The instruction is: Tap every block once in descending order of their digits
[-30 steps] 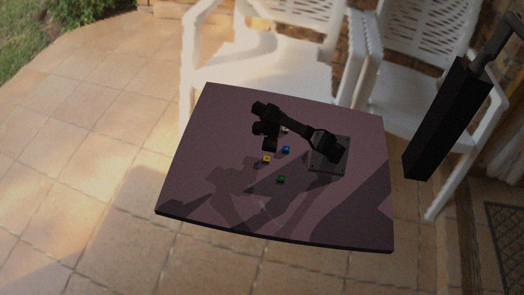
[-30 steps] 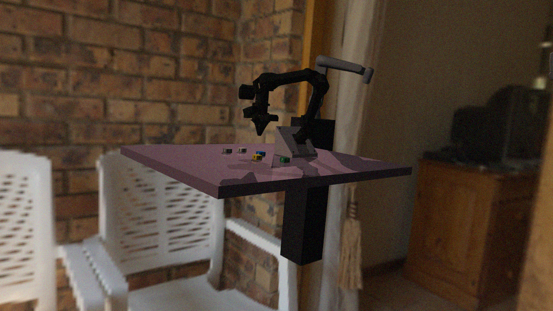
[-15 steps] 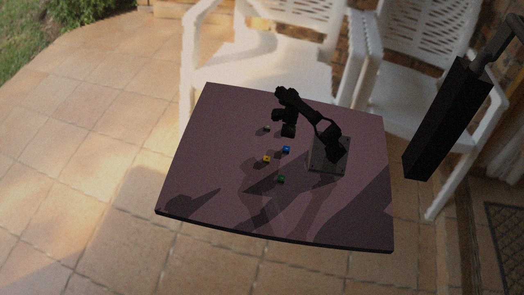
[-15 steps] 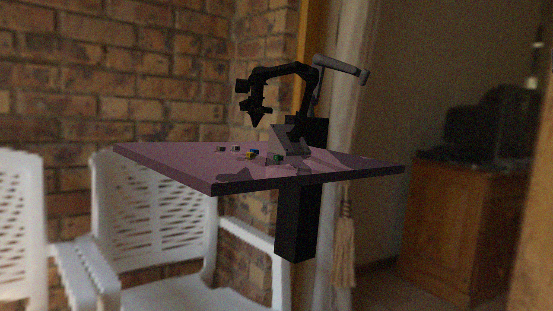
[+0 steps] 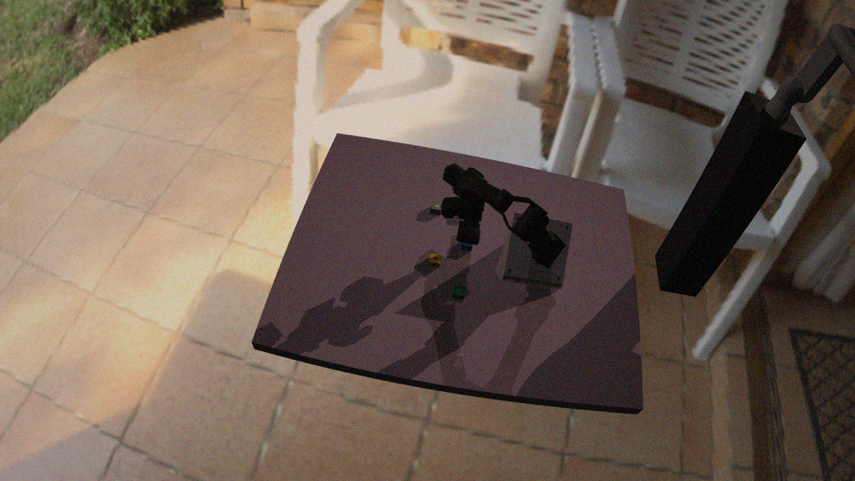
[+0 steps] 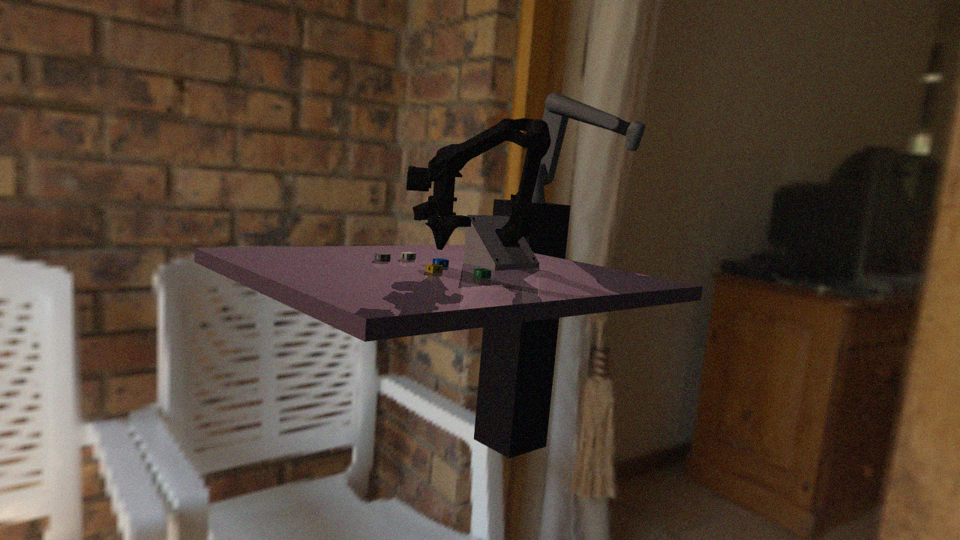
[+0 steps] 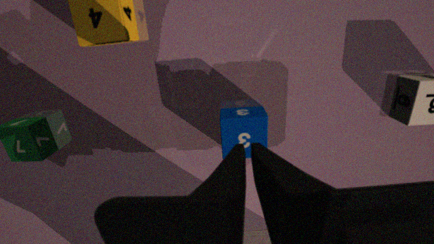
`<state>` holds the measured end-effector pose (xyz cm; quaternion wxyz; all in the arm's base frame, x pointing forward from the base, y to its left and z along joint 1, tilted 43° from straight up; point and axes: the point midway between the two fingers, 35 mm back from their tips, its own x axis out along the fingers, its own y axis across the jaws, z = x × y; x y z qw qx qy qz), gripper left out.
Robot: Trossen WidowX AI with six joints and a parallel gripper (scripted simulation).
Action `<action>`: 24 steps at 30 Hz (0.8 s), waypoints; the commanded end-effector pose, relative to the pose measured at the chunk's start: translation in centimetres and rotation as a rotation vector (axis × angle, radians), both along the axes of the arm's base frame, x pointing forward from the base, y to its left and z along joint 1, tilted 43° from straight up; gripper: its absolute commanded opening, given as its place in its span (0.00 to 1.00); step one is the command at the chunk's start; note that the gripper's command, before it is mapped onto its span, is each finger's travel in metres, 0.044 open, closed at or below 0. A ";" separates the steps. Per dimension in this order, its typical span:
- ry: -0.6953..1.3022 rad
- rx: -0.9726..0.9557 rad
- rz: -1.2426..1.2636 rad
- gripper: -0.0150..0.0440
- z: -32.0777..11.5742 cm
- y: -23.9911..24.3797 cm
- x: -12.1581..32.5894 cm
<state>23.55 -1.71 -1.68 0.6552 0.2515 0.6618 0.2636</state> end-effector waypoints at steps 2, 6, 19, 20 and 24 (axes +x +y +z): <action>-0.002 0.002 -0.006 0.29 -0.6 0.6 0.0; -0.002 0.002 -0.006 0.29 -1.1 1.0 0.0; -0.002 0.004 -0.006 0.29 -2.4 2.3 -0.1; -0.002 0.004 -0.006 0.29 -2.4 2.3 -0.1; -0.007 0.000 -0.005 0.29 -2.1 1.9 0.1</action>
